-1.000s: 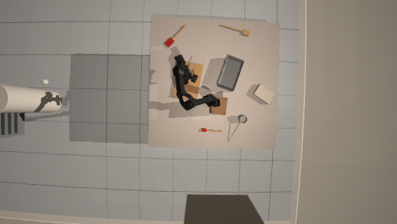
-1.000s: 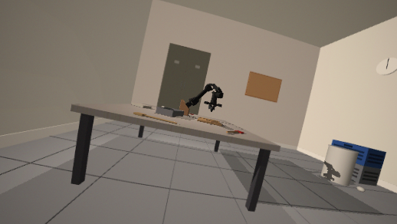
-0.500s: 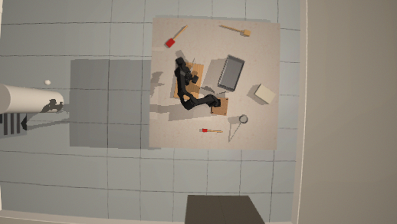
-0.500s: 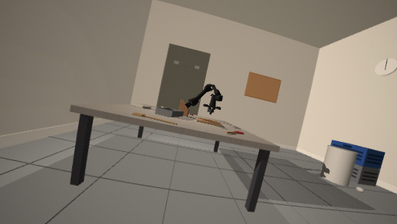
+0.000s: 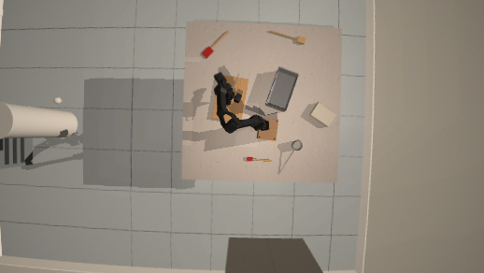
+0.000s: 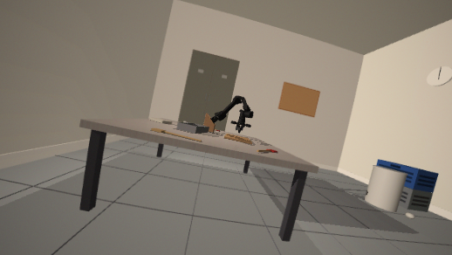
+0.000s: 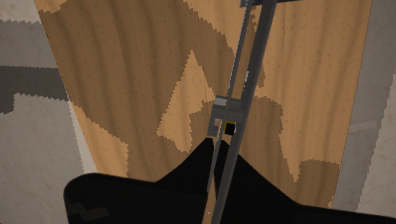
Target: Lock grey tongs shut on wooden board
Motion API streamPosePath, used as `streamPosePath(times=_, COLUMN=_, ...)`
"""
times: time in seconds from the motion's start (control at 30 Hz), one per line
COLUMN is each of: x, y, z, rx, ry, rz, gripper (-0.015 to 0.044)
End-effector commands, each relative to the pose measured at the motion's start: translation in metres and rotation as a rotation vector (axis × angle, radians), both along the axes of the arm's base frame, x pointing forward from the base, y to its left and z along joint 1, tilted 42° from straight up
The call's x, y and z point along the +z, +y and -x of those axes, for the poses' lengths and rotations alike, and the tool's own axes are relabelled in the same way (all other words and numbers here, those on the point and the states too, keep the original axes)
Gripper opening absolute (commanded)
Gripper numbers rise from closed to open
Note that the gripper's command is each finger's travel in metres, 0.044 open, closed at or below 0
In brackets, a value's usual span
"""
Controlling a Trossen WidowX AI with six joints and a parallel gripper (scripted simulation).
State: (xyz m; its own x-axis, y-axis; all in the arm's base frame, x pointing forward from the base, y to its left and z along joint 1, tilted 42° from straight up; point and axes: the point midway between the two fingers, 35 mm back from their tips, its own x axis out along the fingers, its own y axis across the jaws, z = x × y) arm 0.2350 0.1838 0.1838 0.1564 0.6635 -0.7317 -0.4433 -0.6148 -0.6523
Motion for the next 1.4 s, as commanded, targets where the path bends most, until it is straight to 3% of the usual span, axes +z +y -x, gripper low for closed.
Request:
streamPosePath(times=0.0, x=-0.007, y=0.004, z=-0.001, rx=-0.007, ry=0.009, rz=0.005, gripper=-0.015)
streamPosePath(times=0.33, x=-0.012, y=0.009, z=-0.001, rx=-0.007, ry=0.009, rz=0.003, gripper=-0.015)
streamPosePath(times=1.07, x=-0.01, y=0.009, z=0.0, rx=0.0, ry=0.004, rz=-0.001, gripper=0.0428)
streamPosePath(times=1.23, x=-0.002, y=0.014, z=0.007, rx=-0.001, ry=0.007, rz=0.003, gripper=0.044)
streamPosePath(times=1.37, x=0.029, y=0.031, z=0.036, rx=0.002, ry=0.009, rz=0.016, gripper=0.044)
